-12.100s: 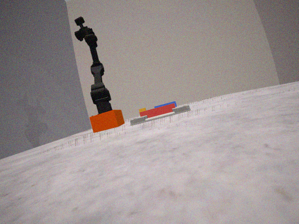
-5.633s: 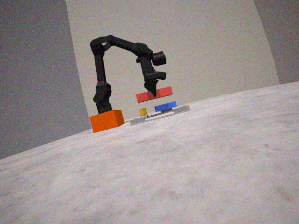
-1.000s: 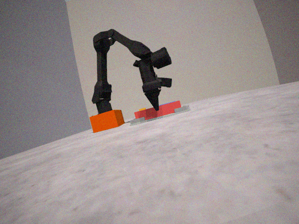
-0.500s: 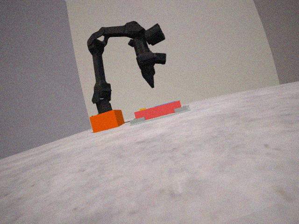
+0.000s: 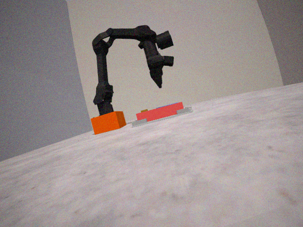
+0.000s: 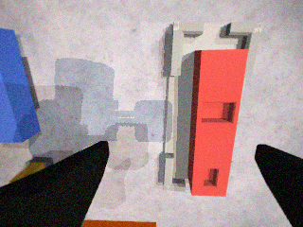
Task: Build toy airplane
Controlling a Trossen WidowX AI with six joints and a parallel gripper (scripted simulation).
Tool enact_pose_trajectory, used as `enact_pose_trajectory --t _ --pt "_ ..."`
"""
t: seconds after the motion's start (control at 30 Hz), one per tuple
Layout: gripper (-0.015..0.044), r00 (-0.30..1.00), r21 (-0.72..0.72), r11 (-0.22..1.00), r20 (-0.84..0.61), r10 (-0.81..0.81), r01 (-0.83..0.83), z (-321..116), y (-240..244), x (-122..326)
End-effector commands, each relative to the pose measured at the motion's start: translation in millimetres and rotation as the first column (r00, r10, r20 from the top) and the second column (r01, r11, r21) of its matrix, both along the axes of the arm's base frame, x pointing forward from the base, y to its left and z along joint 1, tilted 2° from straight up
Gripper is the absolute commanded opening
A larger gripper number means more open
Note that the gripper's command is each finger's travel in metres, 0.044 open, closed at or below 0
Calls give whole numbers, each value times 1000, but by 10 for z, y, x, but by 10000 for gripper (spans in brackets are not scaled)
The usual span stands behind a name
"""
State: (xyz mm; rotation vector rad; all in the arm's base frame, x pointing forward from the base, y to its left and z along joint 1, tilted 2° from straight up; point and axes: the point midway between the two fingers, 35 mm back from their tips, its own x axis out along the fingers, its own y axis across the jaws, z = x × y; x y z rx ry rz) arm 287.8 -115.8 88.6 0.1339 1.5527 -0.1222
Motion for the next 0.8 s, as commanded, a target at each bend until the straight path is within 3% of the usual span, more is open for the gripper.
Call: enact_pose_trajectory --t 0.0,0.37,0.6,0.77 --pt "440 1000 6 1000 2 13 -13 -35 519 274" --pt "440 1000 23 1000 4 15 -15 -129 2014 520" --pt "440 1000 24 1000 3 14 -14 -160 2038 520" --pt "440 1000 24 1000 3 14 -14 -482 2047 523"
